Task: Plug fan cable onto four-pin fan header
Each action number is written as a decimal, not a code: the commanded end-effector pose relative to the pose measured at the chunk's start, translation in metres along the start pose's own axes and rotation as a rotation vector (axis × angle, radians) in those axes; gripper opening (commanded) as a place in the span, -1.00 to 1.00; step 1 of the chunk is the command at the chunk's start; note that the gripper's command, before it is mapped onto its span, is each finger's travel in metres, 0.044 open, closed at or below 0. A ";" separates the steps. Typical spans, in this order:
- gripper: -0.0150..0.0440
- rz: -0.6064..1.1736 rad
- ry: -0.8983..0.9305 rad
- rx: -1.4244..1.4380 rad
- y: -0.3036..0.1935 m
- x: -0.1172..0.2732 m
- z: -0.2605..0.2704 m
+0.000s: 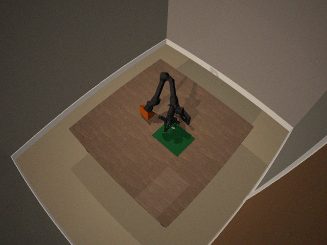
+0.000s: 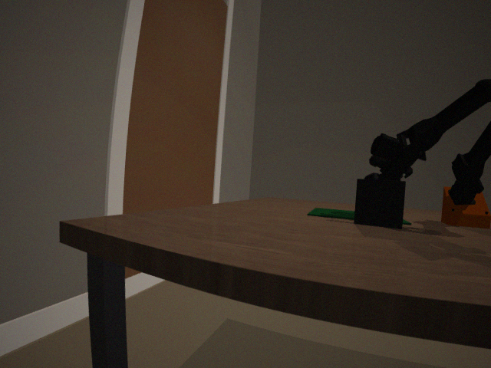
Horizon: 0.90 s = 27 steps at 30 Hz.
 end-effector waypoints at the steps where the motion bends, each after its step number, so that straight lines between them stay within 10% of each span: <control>1: -0.49 -0.066 0.006 -0.026 -0.006 0.002 0.000; 27: -0.49 -0.448 0.166 -0.263 -0.040 0.015 -0.005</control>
Point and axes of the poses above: the point midway between the two fingers, 35 mm back from their tips, its own x axis back along the fingers, its own z axis across the jaws, y = z × x, the point moved 9 cm from there along x, back along the fingers, and after that the axes turned 5 degrees about x, right-handed, at the moved point
